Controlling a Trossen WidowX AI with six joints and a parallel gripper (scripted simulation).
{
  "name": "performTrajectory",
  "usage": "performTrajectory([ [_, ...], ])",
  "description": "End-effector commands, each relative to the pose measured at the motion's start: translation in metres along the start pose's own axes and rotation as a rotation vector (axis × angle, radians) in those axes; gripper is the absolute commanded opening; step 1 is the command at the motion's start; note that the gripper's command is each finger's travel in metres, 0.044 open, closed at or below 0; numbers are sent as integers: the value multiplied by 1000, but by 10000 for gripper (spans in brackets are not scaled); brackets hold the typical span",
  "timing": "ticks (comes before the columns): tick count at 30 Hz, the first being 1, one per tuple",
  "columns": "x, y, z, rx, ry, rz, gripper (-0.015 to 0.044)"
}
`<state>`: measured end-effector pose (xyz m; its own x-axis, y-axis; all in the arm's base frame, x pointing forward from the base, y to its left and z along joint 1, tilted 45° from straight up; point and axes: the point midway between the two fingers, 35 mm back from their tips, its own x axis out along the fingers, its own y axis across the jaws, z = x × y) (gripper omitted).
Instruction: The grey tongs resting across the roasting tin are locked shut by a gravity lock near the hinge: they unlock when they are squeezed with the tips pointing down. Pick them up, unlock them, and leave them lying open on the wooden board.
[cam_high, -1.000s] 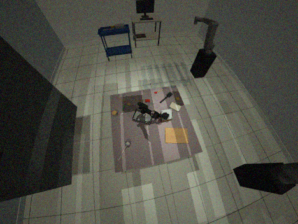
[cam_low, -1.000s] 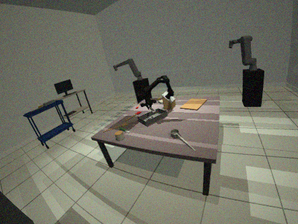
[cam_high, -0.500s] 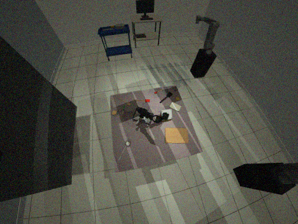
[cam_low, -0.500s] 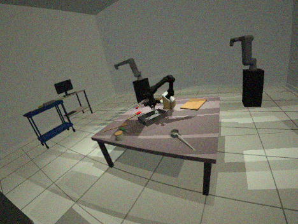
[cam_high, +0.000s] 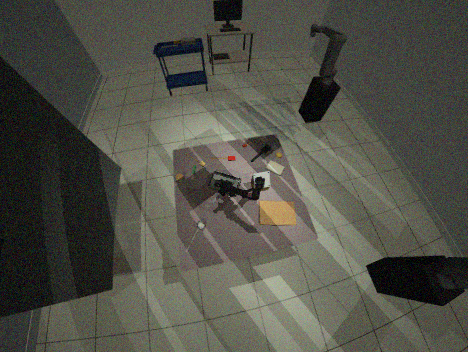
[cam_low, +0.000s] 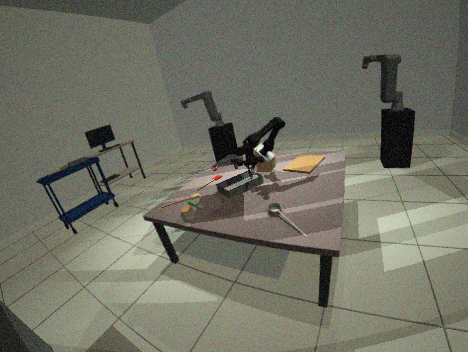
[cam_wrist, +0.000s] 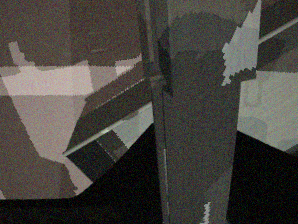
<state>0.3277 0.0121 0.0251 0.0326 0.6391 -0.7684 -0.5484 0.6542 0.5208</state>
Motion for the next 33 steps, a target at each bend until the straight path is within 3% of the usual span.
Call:
performTrajectory([
  [1, -4, 23, 13, 39, -7, 2, -150],
  [17, -15, 118, 44, 169, -26, 18, -150],
  [33, -27, 217, 43, 296, -39, 83, -150],
])
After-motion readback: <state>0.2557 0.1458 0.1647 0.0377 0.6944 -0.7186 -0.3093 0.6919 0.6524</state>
